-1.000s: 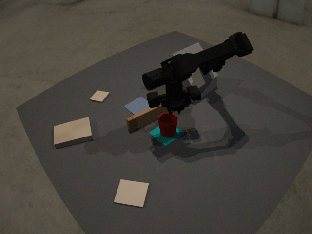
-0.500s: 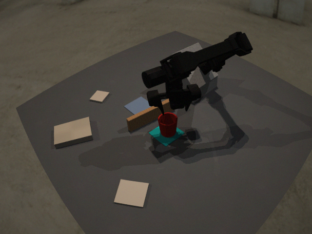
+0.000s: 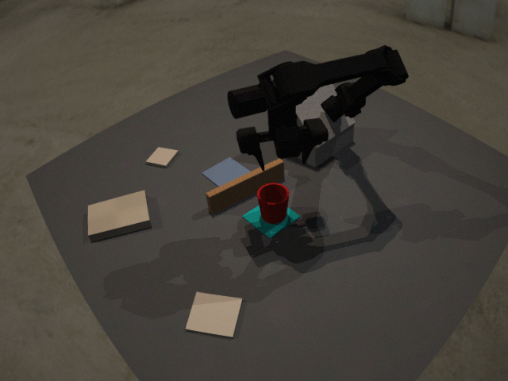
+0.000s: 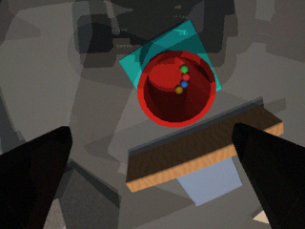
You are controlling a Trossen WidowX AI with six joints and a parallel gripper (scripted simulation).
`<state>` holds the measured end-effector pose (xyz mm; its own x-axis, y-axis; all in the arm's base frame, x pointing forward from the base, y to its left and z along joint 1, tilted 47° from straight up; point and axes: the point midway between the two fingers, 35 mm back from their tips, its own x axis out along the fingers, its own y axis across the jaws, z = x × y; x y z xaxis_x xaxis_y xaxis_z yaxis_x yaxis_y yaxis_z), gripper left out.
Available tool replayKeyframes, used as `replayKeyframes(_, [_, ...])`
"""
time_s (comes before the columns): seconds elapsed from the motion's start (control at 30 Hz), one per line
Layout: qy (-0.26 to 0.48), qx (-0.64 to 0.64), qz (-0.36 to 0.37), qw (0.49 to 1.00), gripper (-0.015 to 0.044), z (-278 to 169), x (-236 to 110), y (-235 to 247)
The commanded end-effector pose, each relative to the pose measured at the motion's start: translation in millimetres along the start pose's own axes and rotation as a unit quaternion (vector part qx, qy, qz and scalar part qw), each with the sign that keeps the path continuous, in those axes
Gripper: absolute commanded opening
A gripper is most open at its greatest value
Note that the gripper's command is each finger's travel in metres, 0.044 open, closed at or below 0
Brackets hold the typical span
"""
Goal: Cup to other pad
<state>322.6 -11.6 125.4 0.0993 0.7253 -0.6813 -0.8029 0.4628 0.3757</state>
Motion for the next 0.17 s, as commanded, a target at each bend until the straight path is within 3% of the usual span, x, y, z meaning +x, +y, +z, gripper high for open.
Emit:
replayKeyframes(0.0, [0.002, -0.002, 0.0, 1.0, 0.044, 0.1, -5.7, 0.0])
replayKeyframes(0.13, [0.0, 0.0, 0.0, 1.0, 0.044, 0.1, -1.2, 0.0])
